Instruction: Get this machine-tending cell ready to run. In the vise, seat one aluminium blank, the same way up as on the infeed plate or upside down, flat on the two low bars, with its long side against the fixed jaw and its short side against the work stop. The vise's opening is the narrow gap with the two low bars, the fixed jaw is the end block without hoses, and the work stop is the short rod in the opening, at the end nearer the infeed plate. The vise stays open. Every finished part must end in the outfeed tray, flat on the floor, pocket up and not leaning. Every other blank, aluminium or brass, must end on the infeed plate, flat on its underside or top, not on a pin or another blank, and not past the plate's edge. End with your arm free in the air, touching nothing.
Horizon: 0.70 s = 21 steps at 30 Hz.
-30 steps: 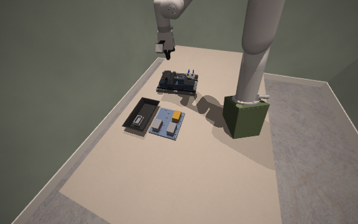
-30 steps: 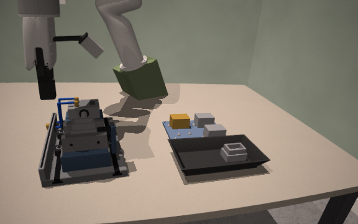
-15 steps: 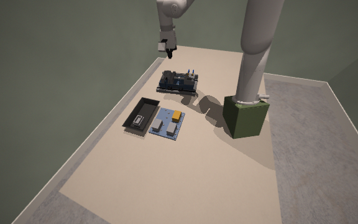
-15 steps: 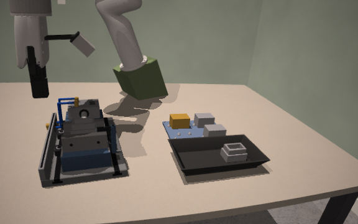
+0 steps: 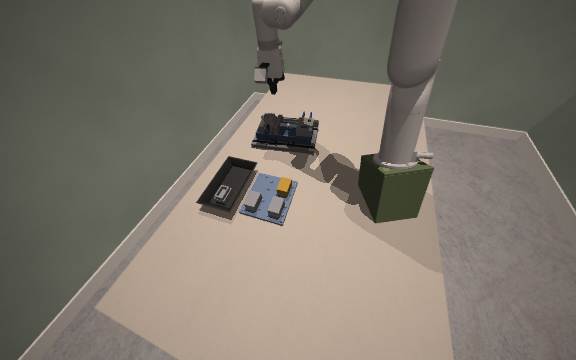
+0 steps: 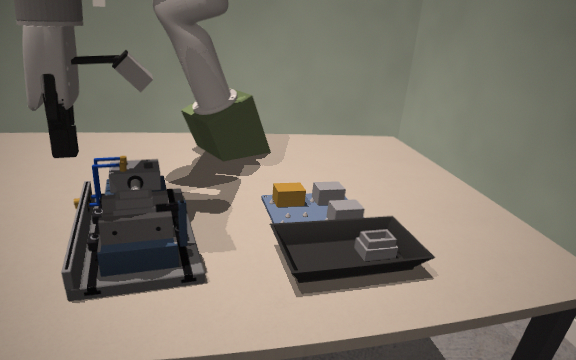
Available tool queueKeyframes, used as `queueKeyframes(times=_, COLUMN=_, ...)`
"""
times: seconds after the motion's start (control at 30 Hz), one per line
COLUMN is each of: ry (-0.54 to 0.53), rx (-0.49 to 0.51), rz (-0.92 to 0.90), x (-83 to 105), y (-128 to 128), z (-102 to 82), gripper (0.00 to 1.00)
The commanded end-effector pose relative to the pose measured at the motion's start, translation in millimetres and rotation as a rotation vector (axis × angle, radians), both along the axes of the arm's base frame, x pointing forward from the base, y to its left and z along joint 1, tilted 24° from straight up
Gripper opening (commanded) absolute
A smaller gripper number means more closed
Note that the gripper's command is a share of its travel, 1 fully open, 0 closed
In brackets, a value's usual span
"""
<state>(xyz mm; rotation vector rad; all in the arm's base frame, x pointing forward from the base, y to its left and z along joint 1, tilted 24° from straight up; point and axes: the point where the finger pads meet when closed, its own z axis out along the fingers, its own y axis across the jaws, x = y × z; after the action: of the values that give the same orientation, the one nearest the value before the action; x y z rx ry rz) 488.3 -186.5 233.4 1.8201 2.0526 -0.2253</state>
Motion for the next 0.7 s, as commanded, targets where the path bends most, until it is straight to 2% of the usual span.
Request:
queueKeyframes(times=0.0, ry=-0.004, rx=-0.001, rz=0.001, x=0.9, y=0.1, z=2.0, gripper=0.00)
queueKeyframes(times=0.2, ry=-0.004, rx=-0.001, rz=0.001, x=1.1, y=6.3, z=-0.6, gripper=0.00)
queueKeyframes(times=0.3, ry=-0.003, rx=0.000, rz=0.000, x=0.1, y=42.5, z=-15.6, gripper=0.00)
queueKeyframes(times=0.53, ry=-0.004, rx=-0.001, rz=0.001, x=-3.9, y=76.9, z=-30.0, gripper=0.00)
queueKeyframes(times=0.6, ry=-0.004, rx=-0.001, rz=0.001, x=-4.3, y=79.7, z=-31.2, gripper=0.00)
queueKeyframes(times=0.63, ry=-0.004, rx=-0.001, rz=0.001, x=-4.3, y=79.7, z=-31.2, gripper=0.69)
queueKeyframes(times=0.67, ry=-0.004, rx=-0.001, rz=0.001, x=-4.3, y=79.7, z=-31.2, gripper=0.69)
